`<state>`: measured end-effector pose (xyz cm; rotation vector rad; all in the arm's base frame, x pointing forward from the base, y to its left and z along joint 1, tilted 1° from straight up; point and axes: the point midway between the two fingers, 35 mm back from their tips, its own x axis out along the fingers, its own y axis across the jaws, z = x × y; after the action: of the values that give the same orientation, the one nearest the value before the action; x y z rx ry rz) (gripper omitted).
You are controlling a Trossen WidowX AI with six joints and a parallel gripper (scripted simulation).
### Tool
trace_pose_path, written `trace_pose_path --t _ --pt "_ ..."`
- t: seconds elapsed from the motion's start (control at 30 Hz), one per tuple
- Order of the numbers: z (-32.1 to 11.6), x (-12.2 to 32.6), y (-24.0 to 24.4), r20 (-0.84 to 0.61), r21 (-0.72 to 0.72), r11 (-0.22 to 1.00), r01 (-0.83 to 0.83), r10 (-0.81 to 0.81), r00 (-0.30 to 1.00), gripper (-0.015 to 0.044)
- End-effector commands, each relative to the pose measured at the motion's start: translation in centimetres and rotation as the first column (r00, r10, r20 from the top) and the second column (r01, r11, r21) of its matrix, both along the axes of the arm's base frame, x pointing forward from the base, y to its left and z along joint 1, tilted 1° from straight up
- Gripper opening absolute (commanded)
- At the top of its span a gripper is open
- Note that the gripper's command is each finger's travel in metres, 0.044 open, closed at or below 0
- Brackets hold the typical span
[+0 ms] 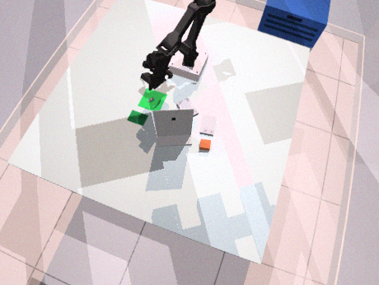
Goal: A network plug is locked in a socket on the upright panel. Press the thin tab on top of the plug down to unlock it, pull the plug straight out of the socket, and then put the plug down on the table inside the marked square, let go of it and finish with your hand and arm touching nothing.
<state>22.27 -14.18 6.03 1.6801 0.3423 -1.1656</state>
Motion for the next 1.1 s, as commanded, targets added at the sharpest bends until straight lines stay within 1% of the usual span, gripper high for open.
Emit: trace_pose_path --t 0.0,0.53,0.6,1.07 --pt "0.8 -0.1 0.0 0.005 -0.003 1.0 0.005 -0.005 1.0 0.0156" --pt "3.2 -0.7 0.4 0.004 -0.002 1.0 0.004 -0.004 1.0 0.0156" --pt "2.8 -0.5 0.3 -0.001 0.001 1.0 0.001 -0.001 1.0 0.0156" --pt "7.2 -0.2 0.0 0.002 -0.001 1.0 0.002 -0.002 1.0 0.0156"
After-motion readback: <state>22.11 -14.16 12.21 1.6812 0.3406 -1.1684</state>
